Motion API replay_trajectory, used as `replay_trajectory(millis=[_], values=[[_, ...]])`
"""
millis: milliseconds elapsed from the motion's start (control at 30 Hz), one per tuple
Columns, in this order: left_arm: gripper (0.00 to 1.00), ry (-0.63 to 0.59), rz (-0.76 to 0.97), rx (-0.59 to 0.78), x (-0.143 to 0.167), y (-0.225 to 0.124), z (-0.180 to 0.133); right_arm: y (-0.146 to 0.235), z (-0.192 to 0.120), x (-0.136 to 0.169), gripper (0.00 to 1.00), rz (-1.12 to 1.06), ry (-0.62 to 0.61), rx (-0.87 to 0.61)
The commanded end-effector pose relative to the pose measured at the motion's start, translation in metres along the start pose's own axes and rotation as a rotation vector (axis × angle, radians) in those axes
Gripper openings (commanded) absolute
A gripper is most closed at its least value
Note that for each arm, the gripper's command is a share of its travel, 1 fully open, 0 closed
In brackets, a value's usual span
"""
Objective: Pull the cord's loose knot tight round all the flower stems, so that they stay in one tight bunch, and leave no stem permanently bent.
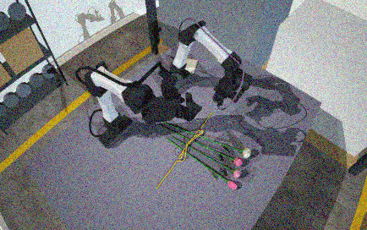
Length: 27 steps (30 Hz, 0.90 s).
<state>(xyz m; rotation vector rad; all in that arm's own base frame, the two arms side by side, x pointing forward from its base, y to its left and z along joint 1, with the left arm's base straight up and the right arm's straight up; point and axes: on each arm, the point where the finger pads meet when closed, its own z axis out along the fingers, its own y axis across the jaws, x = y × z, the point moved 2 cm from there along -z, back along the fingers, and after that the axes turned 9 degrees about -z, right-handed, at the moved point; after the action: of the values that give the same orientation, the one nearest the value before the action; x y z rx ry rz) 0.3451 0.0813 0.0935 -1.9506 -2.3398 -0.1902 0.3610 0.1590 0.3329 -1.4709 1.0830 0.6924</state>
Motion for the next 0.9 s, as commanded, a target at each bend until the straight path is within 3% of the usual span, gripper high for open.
replay_trajectory(millis=[0, 567, 767, 867], values=[[1.00, -0.004, -0.004, -0.019, 0.000, 0.003, -0.005, -0.001, -0.001, -0.006, 1.00, -0.018, -0.004, 0.005], [1.00, -0.004, -0.004, -0.019, 0.000, 0.003, -0.005, -0.001, -0.001, -0.006, 1.00, -0.018, -0.004, 0.005], [0.27, -0.051, -0.089, -0.051, -0.021, -0.001, 0.001, 0.009, -0.006, 0.026, 0.27, 0.187, 0.115, 0.023], [0.27, -0.085, -0.137, -0.060, -0.043, -0.007, 0.007, 0.016, -0.011, 0.045, 0.27, 0.318, 0.204, 0.046]])
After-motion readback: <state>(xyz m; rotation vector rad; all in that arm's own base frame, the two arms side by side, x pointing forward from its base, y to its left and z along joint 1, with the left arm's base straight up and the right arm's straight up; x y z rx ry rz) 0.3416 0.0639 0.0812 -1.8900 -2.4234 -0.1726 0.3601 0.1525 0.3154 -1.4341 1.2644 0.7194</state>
